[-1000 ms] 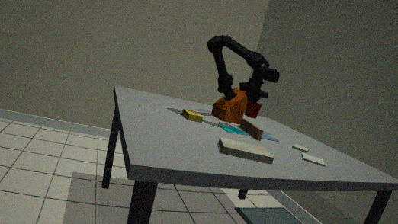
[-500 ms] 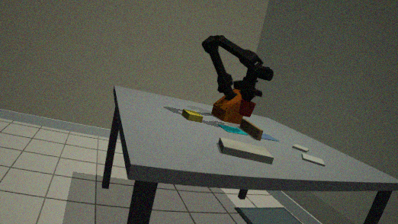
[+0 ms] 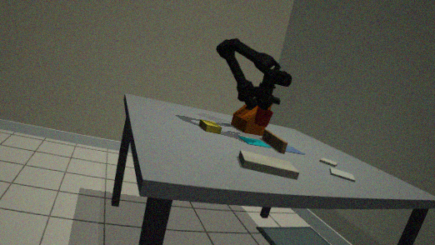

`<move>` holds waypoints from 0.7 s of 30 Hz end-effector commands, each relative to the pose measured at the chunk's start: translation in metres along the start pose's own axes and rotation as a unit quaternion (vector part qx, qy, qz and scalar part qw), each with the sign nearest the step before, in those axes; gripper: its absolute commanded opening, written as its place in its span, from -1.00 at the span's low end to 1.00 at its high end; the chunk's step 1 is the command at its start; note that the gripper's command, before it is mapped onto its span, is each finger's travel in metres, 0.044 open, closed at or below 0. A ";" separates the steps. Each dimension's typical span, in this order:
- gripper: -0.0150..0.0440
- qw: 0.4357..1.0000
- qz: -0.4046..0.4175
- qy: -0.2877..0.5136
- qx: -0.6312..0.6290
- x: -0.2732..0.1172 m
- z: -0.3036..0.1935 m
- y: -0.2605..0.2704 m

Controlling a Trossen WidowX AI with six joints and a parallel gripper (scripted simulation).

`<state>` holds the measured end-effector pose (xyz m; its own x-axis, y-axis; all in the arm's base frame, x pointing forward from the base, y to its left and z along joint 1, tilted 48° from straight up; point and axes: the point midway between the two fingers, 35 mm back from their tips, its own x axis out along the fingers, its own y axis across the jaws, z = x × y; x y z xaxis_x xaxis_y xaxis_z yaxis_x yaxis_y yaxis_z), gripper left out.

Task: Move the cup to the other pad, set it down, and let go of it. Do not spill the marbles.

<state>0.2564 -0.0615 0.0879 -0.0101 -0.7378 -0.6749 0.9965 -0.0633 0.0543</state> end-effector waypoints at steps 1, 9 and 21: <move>-0.49 1.000 -0.003 -0.002 -0.006 0.003 0.003 -0.003; -0.49 1.000 -0.003 -0.002 -0.006 0.013 0.003 -0.002; -0.49 1.000 -0.003 -0.002 -0.005 0.029 0.003 -0.002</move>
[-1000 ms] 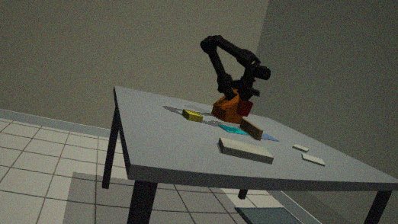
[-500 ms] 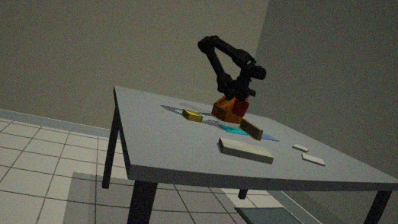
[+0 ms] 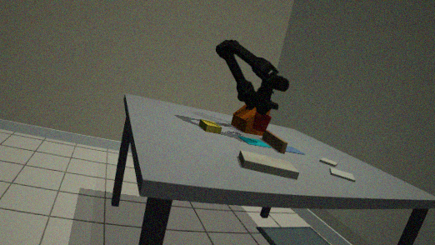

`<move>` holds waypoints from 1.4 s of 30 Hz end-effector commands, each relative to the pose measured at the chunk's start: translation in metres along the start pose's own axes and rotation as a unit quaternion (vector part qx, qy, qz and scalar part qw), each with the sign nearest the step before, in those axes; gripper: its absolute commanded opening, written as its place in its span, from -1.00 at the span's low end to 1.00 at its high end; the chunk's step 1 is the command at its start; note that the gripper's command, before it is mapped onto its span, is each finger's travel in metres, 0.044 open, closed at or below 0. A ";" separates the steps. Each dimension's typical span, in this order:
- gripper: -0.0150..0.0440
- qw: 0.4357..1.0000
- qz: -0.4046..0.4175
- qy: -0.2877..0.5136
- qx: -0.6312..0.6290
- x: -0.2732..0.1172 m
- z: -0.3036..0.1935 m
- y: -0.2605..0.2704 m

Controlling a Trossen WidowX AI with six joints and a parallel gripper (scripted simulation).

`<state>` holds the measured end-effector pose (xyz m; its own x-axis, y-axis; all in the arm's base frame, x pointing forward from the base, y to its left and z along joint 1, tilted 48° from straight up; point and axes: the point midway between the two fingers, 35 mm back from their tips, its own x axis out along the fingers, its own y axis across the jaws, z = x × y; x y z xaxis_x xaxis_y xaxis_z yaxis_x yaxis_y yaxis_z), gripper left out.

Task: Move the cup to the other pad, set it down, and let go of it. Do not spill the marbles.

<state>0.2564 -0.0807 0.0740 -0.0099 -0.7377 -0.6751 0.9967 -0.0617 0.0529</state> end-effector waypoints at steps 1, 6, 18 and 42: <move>-0.49 1.000 -0.003 -0.002 -0.004 0.007 0.000 -0.002; -0.49 1.000 -0.003 -0.002 -0.004 0.013 0.001 -0.002; -0.49 1.000 -0.003 -0.002 -0.004 0.028 0.002 -0.002; -0.49 1.000 0.000 -0.003 0.000 0.051 0.004 -0.003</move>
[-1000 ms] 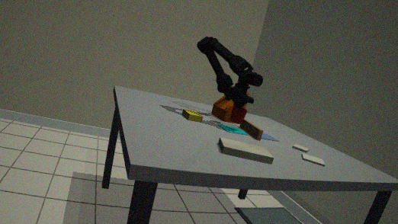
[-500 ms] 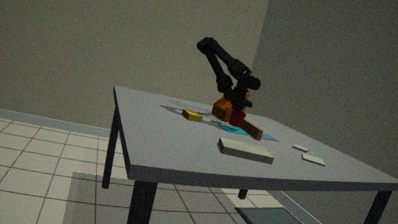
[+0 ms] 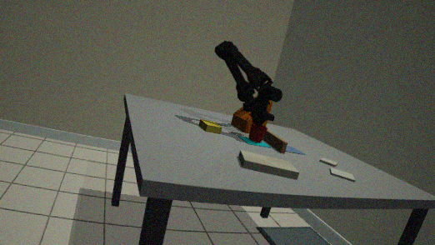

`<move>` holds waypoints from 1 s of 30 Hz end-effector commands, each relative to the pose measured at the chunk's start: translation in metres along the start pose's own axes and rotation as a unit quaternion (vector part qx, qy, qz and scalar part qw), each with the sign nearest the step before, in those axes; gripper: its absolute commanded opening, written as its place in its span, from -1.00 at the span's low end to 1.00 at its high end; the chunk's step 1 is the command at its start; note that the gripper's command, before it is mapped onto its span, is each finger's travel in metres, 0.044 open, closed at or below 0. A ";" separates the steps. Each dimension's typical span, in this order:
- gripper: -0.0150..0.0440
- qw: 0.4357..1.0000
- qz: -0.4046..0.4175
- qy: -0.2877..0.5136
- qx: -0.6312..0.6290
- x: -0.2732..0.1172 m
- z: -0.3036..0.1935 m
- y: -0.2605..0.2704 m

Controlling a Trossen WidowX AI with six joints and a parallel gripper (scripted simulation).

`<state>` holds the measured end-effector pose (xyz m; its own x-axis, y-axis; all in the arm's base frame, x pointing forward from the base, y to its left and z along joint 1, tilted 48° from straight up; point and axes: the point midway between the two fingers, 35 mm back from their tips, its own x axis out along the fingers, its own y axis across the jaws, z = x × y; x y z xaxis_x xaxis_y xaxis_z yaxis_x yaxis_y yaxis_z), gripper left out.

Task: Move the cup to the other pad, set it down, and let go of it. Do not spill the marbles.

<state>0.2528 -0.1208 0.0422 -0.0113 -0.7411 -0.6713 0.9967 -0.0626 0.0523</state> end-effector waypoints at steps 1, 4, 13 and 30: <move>-0.49 1.000 0.000 0.000 0.000 0.000 0.000 0.000; -0.49 1.000 0.000 0.000 0.000 0.000 0.000 0.000; -0.31 1.000 0.000 0.000 0.000 0.000 0.000 0.000; -0.06 1.000 0.000 0.001 -0.001 -0.009 -0.001 0.001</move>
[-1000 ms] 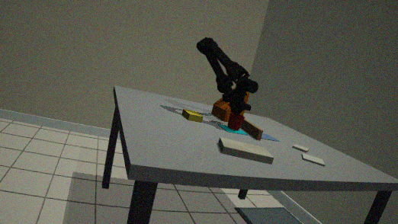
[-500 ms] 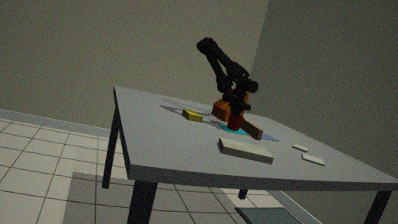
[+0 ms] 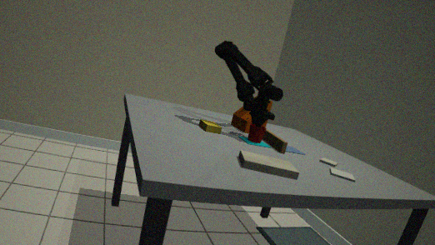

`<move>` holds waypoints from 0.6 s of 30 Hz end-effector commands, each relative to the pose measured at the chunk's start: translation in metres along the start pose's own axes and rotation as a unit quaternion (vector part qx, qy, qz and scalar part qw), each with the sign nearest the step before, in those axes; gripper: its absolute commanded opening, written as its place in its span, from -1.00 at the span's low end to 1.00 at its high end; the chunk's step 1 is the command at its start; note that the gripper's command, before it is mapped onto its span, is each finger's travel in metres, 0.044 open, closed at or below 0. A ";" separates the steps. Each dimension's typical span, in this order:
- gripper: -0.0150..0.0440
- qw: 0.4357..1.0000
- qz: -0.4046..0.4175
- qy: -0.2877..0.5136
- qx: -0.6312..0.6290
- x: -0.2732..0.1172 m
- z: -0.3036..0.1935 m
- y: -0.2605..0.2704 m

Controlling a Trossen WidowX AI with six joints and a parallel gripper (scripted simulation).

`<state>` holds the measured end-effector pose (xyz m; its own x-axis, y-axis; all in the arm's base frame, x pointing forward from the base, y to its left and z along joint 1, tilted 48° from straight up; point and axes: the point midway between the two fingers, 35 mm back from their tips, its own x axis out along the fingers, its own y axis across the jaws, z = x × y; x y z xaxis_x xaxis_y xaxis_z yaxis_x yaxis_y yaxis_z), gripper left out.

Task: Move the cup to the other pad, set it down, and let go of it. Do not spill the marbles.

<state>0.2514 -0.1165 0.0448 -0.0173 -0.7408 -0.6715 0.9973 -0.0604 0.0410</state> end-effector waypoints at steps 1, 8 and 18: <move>-0.06 1.000 0.003 0.001 0.004 -0.005 0.000 0.002; -0.06 1.000 0.002 0.001 0.003 -0.014 -0.001 0.002; -0.06 1.000 0.001 0.001 0.002 -0.026 -0.001 0.002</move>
<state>0.2522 -0.0998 0.0584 -0.0190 -0.7413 -0.6709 0.9976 -0.0588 0.0367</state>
